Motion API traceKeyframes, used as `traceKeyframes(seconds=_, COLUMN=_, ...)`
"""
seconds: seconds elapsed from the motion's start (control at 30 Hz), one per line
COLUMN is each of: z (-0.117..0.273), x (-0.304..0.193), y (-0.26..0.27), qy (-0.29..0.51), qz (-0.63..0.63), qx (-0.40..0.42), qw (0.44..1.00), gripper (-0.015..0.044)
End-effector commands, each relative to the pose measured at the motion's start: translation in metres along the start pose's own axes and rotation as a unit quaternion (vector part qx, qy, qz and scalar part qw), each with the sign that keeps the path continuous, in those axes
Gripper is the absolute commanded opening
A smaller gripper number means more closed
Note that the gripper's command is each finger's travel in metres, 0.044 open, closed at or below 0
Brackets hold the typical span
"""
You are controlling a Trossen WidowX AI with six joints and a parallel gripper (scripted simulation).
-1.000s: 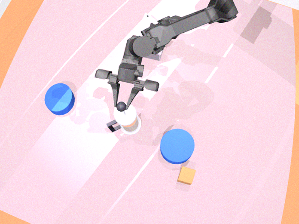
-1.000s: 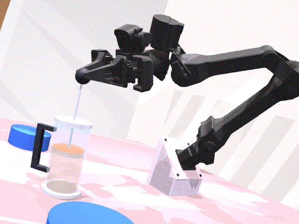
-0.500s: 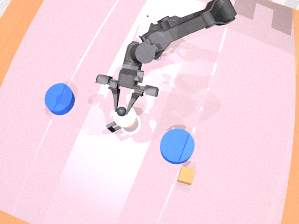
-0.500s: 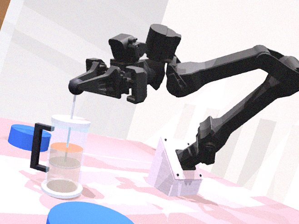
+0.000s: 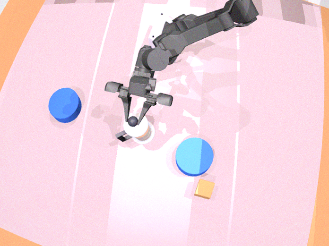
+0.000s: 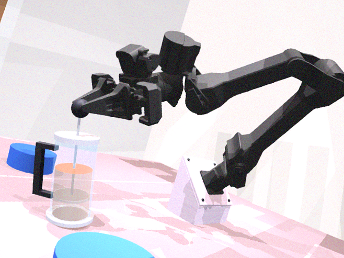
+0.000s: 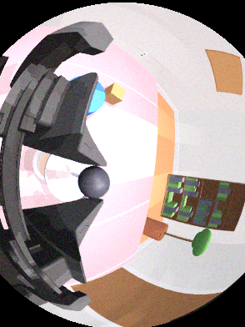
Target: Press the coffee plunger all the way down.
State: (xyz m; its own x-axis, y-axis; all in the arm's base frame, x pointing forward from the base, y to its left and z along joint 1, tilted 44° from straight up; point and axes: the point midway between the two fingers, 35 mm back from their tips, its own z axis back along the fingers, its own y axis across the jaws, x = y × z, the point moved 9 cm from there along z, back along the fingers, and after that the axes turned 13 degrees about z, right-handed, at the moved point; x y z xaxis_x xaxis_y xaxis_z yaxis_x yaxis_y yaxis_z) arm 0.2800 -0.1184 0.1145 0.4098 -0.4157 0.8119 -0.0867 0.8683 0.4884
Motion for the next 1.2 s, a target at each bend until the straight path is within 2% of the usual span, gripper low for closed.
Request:
traceKeyframes(seconds=0.0, z=-0.0065, x=-0.0111, y=0.0016, qy=0.024, qz=-0.017, qx=0.013, qw=0.999, gripper=0.0124)
traceKeyframes(seconds=1.17, z=-0.0077, x=-0.0100, y=-0.0019, qy=0.023, qz=-0.017, qx=0.013, qw=0.999, gripper=0.0124)
